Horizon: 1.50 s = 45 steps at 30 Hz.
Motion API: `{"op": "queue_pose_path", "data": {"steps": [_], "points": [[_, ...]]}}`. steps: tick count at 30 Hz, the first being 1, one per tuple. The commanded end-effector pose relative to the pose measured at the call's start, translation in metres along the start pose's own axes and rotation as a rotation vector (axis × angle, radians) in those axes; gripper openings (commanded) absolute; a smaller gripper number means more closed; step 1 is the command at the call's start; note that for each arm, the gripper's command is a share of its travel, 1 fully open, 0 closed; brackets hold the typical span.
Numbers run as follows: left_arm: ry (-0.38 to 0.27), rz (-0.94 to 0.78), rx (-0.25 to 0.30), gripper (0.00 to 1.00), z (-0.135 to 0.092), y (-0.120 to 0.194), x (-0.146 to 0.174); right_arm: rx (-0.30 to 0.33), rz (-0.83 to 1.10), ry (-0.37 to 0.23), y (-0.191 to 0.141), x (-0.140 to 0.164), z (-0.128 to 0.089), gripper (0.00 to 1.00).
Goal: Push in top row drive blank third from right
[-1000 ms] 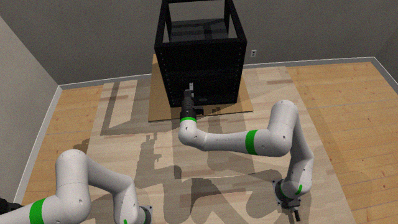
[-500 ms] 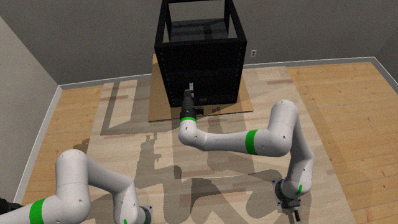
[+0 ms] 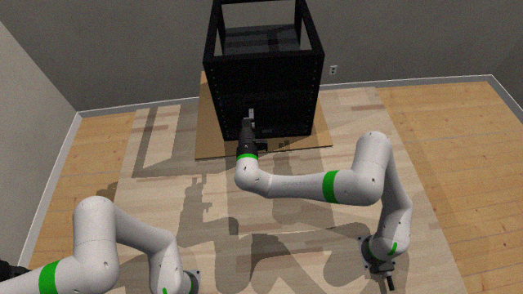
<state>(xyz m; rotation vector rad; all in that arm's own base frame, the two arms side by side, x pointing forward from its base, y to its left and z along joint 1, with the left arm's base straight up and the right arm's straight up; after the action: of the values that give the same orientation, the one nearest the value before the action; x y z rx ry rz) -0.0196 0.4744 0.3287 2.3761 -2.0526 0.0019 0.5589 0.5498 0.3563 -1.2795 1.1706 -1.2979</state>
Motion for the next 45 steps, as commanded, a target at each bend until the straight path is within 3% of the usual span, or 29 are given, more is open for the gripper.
{"op": "queue_pose_path", "data": {"steps": [1,20,21,45], "points": [[-0.002,0.0,0.0,1.0,-0.0009,-0.0002,-0.0002,0.002,0.002,0.0,-0.0016,0.0003,-0.0001,1.0],[-0.002,0.0,0.0,1.0,-0.0009,-0.0002,-0.0002,0.002,0.002,0.0,-0.0016,0.0003,-0.0001,1.0],[-0.002,0.0,0.0,1.0,-0.0009,-0.0002,-0.0002,0.002,0.002,0.0,-0.0016,0.0003,-0.0001,0.0],[-0.002,0.0,0.0,1.0,-0.0009,-0.0002,-0.0002,0.002,0.002,0.0,-0.0016,0.0003,-0.0001,0.0]]}}
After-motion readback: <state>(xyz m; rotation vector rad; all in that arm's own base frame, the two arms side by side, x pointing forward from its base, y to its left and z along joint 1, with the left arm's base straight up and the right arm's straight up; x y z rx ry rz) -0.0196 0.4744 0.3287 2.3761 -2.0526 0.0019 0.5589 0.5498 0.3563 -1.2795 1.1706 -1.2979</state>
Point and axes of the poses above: on each arm, the point where the finger pads meet when closed, its own z axis out along the fingers, its own y axis across the jaws, x = y × z, the point moved 4 cm from there along -z, back along the fingers, and after that the axes turned 6 degrees about -z, right-handed, at the moved point
